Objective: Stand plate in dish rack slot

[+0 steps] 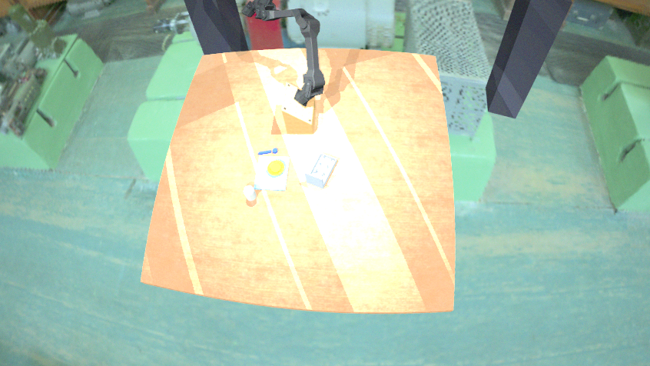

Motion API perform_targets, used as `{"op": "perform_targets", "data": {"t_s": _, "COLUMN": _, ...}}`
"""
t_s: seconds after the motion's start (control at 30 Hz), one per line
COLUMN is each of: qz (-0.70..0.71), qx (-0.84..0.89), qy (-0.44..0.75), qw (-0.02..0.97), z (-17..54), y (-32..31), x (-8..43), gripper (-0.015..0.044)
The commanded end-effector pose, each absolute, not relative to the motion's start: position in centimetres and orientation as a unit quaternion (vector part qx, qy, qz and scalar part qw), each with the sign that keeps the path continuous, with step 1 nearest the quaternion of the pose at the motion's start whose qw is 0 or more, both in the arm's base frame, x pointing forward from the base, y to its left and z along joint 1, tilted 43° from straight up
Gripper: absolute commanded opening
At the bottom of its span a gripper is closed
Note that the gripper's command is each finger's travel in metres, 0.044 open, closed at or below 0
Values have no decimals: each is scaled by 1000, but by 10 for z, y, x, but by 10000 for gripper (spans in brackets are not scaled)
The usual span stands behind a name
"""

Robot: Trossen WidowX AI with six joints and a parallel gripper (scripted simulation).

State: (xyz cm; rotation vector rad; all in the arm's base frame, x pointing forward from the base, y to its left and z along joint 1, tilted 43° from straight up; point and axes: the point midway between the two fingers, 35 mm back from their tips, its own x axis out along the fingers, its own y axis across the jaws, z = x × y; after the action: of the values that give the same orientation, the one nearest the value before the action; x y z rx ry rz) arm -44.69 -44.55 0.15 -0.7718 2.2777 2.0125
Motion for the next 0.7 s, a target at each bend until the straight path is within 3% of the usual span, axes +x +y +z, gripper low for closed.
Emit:
{"op": "perform_targets", "data": {"t_s": 0.0, "qz": 671, "qx": -281, "qy": 686, "qw": -10, "z": -6, "y": -462, "x": -424, "gripper": 400}}
{"op": "perform_targets", "data": {"t_s": 0.67, "qz": 771, "qx": -448, "qy": 437, "qw": -119, "z": -34, "y": -535, "x": -275, "gripper": 400}}
